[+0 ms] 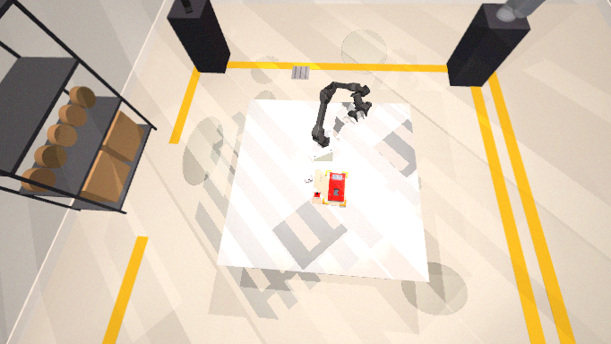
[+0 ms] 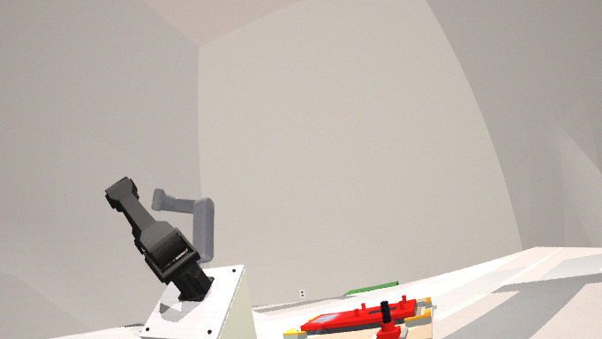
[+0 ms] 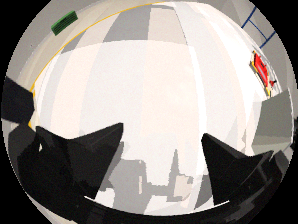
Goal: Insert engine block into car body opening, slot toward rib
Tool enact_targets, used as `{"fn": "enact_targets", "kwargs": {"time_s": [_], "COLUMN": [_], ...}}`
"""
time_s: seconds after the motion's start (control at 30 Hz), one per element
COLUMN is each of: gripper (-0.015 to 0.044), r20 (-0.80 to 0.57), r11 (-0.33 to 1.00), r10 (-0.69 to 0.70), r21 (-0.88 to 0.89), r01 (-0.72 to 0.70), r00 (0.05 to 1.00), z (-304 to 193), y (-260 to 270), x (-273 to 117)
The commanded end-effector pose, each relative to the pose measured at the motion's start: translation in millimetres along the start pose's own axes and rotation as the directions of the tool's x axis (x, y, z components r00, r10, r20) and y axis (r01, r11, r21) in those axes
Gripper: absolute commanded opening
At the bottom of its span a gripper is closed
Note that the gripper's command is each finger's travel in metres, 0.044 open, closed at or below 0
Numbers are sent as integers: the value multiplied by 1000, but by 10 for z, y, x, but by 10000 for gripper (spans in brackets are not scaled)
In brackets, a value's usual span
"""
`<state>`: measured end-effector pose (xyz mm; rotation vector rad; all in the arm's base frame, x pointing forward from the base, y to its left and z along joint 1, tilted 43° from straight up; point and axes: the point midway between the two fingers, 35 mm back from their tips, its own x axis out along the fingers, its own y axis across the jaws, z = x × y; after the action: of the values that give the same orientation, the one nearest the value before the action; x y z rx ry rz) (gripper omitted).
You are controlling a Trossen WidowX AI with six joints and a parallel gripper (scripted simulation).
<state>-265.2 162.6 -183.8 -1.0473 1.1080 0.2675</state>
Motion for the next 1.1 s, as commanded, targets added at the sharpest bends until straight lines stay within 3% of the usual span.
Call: {"fn": "enact_targets", "kwargs": {"time_s": [0.0,0.3,0.6,0.9,1.07], "gripper": [426,440,440,440,440], "r20": [-5,-267,-522,-539,-515], "r11": [1000,997,987,986,981], "r10": [-1,-4,43,54,164], "r21": [2,77,153,160,179], "r01": [1,25,44,39,-81], "r00": [1000,964,852,841,842], "z": [2,97,206,247,1035], "y": [0,-14,-12,-14,-184], "x": [2,66,57,47,-70]}}
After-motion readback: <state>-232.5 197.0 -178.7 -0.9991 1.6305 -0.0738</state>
